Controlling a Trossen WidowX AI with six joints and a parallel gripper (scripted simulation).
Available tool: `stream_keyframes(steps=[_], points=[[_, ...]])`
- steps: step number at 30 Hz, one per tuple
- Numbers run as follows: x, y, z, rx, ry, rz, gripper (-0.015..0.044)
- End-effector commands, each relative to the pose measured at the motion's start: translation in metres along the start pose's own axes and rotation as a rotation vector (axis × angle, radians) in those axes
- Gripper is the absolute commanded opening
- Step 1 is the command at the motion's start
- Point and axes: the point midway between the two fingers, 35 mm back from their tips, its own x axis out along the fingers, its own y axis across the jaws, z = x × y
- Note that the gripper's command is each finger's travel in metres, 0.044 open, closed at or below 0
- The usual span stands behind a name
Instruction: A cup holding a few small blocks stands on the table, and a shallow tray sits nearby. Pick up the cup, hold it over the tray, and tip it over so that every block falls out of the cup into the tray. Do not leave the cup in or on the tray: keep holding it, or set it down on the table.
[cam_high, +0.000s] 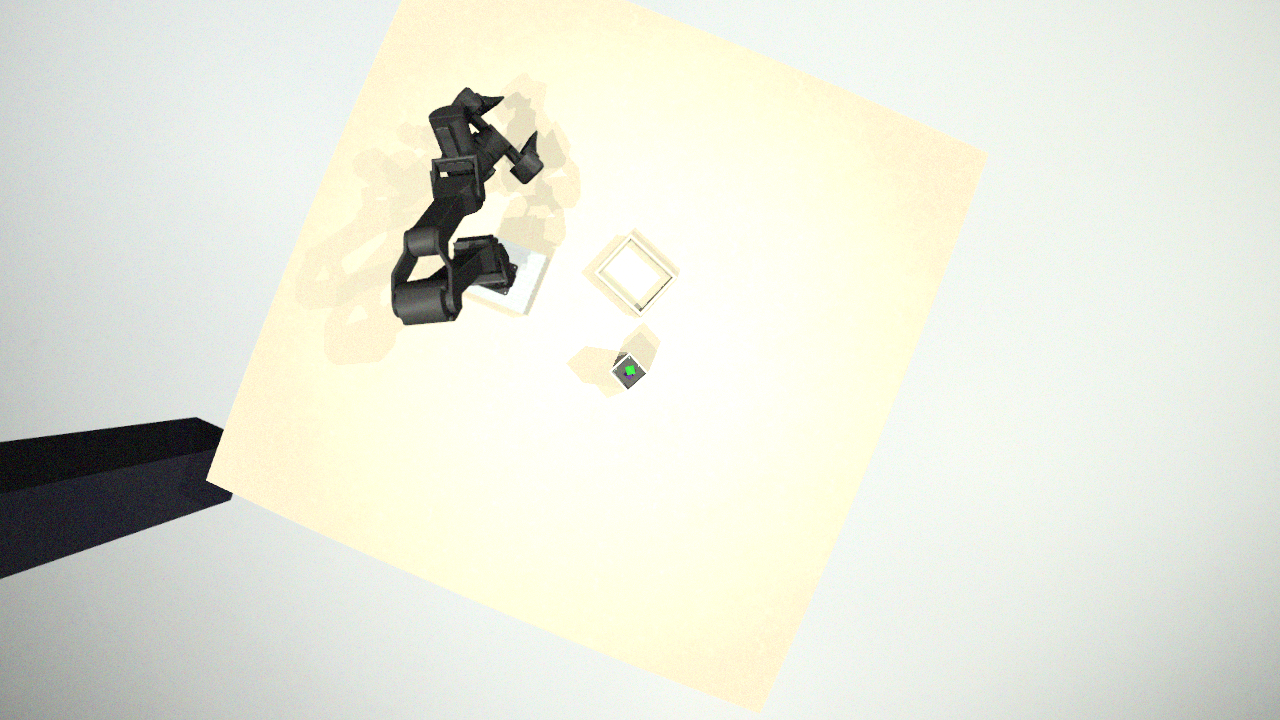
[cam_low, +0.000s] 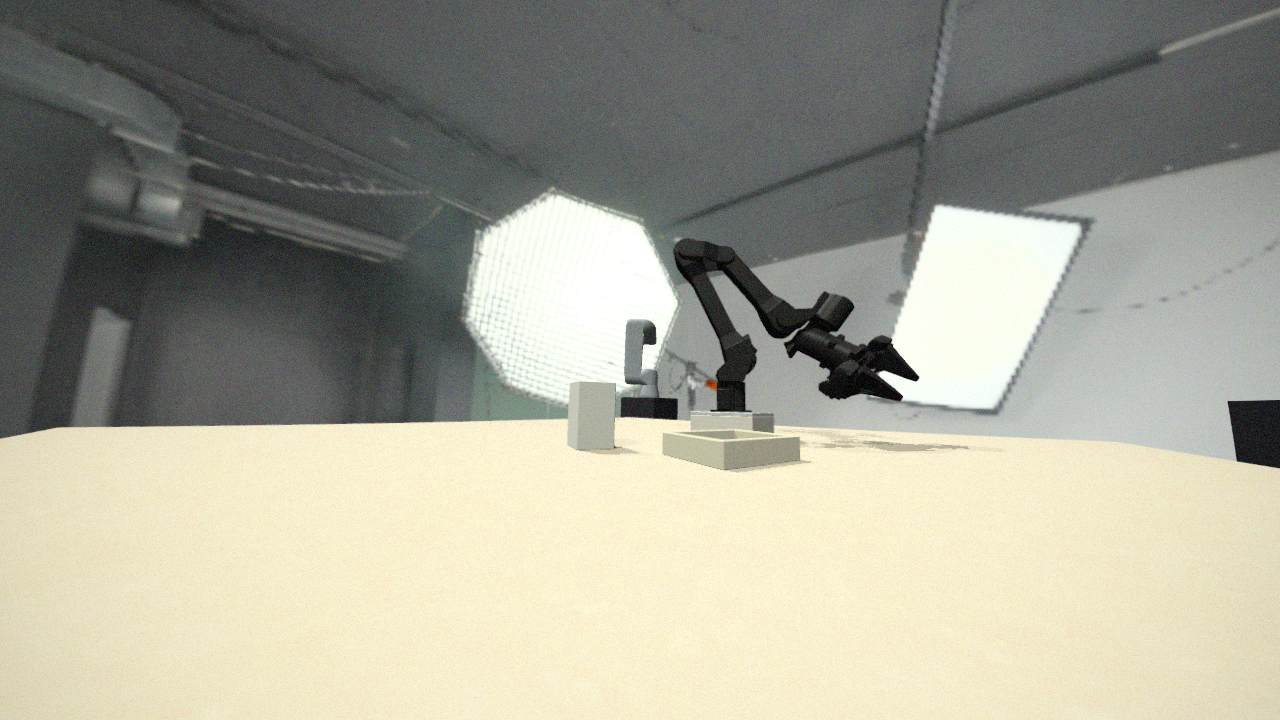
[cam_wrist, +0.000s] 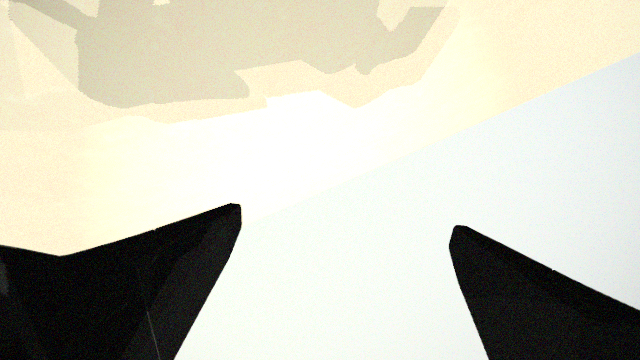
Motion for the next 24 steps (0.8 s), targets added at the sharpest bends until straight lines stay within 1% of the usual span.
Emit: stream_keyframes(steps=[1, 2, 13, 24], points=[[0.000, 0.001, -0.001, 0.007, 0.002, 0.003, 0.0426], [0.001, 0.003, -0.003, 0.030, 0.008, 0.011, 0.0440], [0.004, 0.062, -0.052, 0.516, 0.173, 0.174, 0.0440], [-0.011, 0.126, -0.091, 0.998, 0.406, 0.285, 0.0440]])
